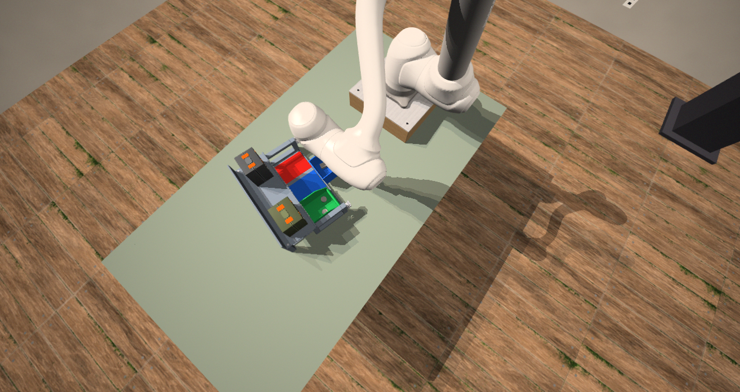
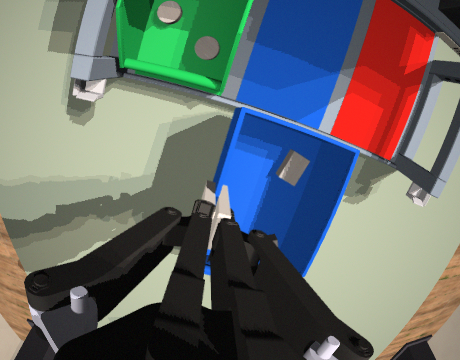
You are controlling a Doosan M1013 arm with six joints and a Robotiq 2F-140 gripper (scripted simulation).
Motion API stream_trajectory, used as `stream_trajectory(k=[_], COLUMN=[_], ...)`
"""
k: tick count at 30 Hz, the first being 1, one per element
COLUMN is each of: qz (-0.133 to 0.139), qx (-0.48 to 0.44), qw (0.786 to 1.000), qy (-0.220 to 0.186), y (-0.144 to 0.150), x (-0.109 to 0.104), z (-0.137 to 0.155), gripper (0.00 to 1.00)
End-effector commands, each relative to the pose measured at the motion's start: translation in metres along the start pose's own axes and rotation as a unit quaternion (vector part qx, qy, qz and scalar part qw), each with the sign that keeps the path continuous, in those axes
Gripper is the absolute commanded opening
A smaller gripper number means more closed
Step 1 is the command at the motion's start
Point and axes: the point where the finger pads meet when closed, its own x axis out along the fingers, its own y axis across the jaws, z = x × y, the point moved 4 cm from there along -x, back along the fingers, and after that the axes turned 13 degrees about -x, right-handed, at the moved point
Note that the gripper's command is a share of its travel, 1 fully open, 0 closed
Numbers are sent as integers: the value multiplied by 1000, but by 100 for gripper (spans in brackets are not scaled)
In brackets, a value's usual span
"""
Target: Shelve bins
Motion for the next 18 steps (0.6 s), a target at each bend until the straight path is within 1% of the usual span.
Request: stream_trajectory(k=[1, 18], qz=[-1, -1], qx=[-3, -3], qw=[1000, 1000], qy=[1, 1], y=[1, 5], x=[-3, -5], z=[-7, -22], gripper=[10, 10])
